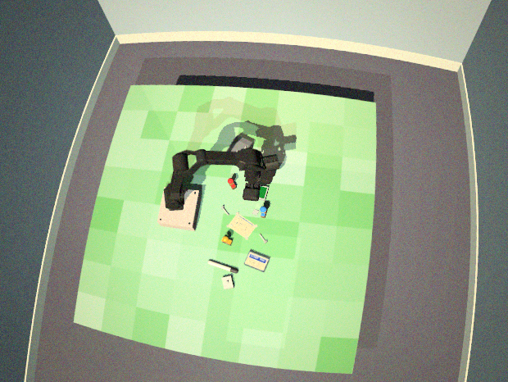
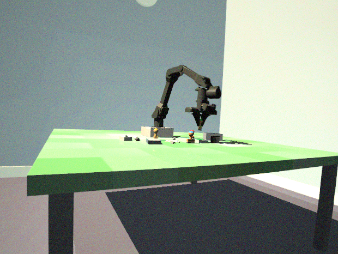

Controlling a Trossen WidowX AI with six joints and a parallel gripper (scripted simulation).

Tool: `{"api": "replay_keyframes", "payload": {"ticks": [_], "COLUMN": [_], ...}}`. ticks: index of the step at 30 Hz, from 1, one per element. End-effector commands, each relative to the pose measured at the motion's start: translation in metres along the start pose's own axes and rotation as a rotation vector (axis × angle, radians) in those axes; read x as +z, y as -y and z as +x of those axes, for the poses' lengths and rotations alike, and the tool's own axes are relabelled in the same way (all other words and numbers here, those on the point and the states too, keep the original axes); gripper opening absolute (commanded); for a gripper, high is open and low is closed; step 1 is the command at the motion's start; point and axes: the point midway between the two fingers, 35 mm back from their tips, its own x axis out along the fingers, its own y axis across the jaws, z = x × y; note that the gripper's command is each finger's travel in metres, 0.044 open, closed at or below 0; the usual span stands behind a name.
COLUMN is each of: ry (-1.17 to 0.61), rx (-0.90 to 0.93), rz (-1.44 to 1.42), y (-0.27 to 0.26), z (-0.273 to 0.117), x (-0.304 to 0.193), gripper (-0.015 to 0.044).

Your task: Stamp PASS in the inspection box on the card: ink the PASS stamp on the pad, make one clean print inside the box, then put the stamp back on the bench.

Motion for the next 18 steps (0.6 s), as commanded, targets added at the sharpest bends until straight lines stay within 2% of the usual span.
{"api": "replay_keyframes", "payload": {"ticks": [1, 18], "ry": [0.007, 0.008], "rx": [0.004, -0.008], "rz": [-0.034, -0.285], "y": [0.019, 0.119], "z": [-0.004, -0.002], "x": [-0.001, -0.027], "gripper": [0.0, 0.0]}}
